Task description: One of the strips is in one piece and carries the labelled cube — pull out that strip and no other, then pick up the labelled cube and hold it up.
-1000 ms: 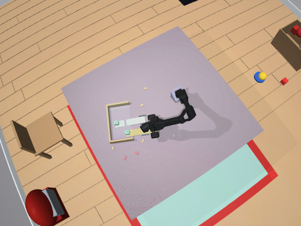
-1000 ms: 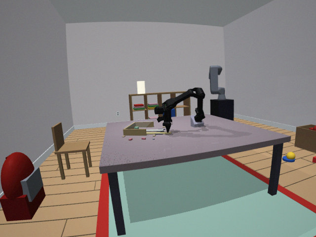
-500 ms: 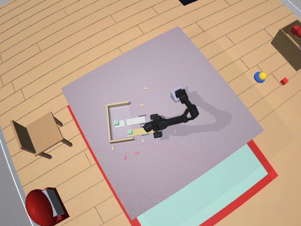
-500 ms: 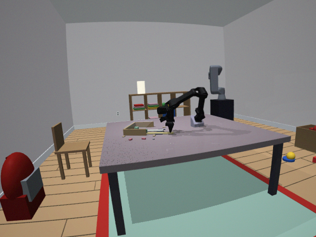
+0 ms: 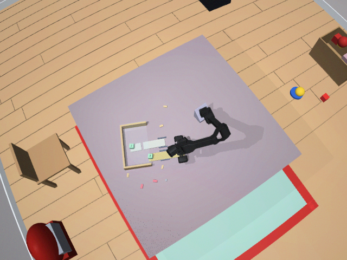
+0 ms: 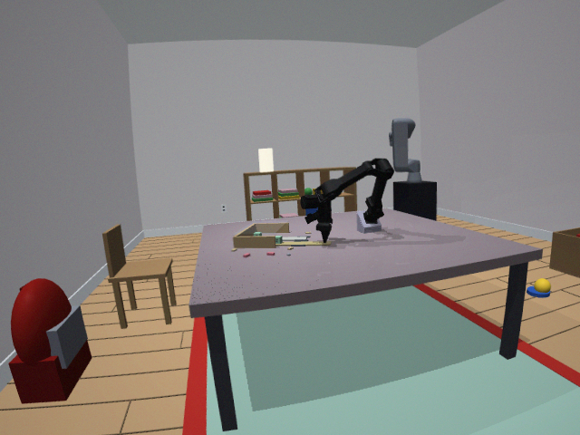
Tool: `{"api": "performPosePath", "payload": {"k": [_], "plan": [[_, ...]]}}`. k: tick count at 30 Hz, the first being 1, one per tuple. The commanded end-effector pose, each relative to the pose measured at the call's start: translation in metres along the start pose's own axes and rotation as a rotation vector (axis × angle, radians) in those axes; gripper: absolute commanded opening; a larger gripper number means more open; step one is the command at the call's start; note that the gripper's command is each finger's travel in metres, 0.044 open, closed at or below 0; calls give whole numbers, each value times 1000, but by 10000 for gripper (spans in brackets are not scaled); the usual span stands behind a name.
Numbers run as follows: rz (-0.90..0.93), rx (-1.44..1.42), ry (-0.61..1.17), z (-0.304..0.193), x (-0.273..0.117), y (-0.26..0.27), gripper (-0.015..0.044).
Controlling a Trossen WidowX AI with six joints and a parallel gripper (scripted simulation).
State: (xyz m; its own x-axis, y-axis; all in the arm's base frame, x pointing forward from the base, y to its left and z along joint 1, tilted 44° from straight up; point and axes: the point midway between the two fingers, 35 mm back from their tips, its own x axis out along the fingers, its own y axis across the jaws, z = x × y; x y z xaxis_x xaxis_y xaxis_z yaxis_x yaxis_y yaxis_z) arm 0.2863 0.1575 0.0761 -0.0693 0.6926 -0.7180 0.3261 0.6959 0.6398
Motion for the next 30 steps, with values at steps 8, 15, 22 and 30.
{"api": "performPosePath", "payload": {"k": [8,15,22,30], "plan": [[-9,10,31,-25,7,-2,0],[-9,10,31,-35,7,-2,0],[-9,10,32,-46,6,-1,0],[-9,11,32,-55,6,-1,0]]}}
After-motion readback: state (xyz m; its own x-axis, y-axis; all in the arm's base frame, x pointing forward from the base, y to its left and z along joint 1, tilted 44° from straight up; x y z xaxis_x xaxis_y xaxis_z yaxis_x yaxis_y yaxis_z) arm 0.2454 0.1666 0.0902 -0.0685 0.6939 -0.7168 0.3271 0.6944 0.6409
